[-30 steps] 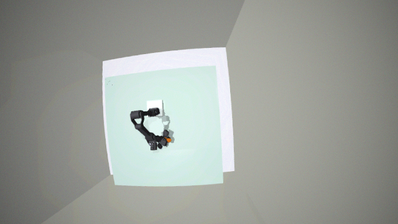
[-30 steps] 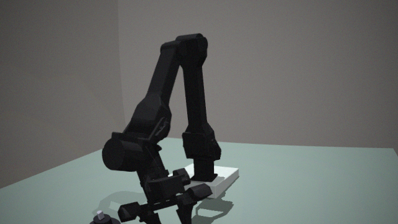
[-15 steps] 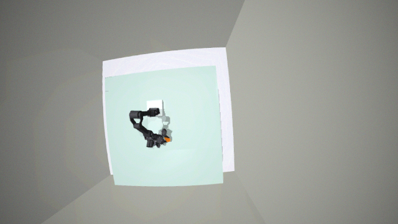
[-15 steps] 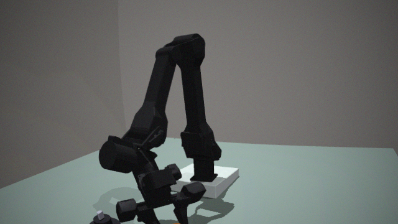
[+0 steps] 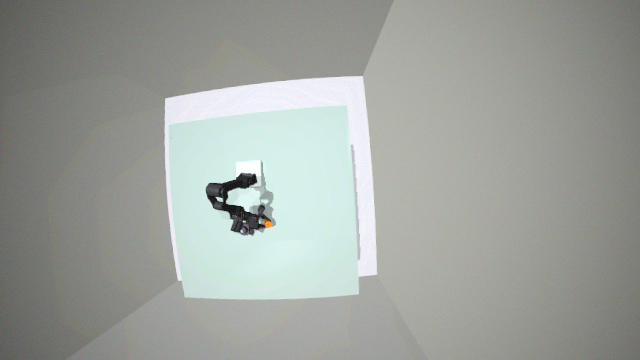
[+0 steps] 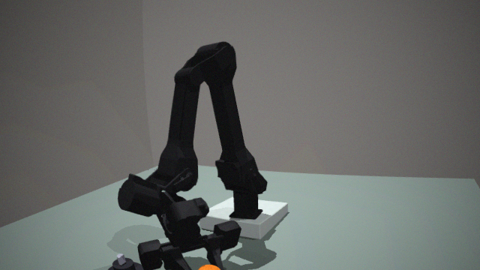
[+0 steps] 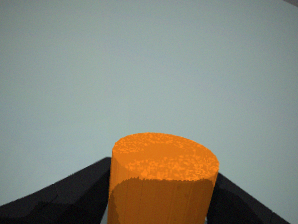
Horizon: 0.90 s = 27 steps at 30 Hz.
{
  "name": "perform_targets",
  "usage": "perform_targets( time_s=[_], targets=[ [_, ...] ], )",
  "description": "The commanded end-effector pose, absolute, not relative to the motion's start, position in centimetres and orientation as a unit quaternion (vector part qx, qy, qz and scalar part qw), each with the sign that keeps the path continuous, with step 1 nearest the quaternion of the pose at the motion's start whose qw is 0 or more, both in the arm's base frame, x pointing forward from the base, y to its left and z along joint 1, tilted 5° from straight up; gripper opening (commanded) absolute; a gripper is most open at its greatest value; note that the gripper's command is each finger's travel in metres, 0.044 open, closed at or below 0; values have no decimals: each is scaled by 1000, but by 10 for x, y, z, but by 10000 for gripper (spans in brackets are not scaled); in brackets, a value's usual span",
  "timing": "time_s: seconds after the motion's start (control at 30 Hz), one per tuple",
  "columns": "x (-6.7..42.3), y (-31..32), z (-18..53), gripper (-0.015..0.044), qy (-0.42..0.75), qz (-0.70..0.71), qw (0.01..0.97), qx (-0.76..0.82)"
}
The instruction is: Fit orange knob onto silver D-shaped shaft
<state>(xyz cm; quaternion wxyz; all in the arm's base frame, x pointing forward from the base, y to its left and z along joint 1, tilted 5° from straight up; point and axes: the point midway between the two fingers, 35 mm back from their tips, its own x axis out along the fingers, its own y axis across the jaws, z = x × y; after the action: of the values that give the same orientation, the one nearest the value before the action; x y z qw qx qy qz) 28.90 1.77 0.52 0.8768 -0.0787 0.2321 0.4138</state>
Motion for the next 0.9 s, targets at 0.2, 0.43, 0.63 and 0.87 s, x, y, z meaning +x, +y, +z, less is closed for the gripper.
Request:
perform_targets(
  time_s=[0.2,0.43,0.63,0.87],
  targets=[
    [281,11,1,181,161,420,892,-46],
    [282,12,2,233,175,420,889,-52],
    [282,12,2,260,175,420,889,-52],
    [282,12,2,260,175,420,889,-52]
  ],
)
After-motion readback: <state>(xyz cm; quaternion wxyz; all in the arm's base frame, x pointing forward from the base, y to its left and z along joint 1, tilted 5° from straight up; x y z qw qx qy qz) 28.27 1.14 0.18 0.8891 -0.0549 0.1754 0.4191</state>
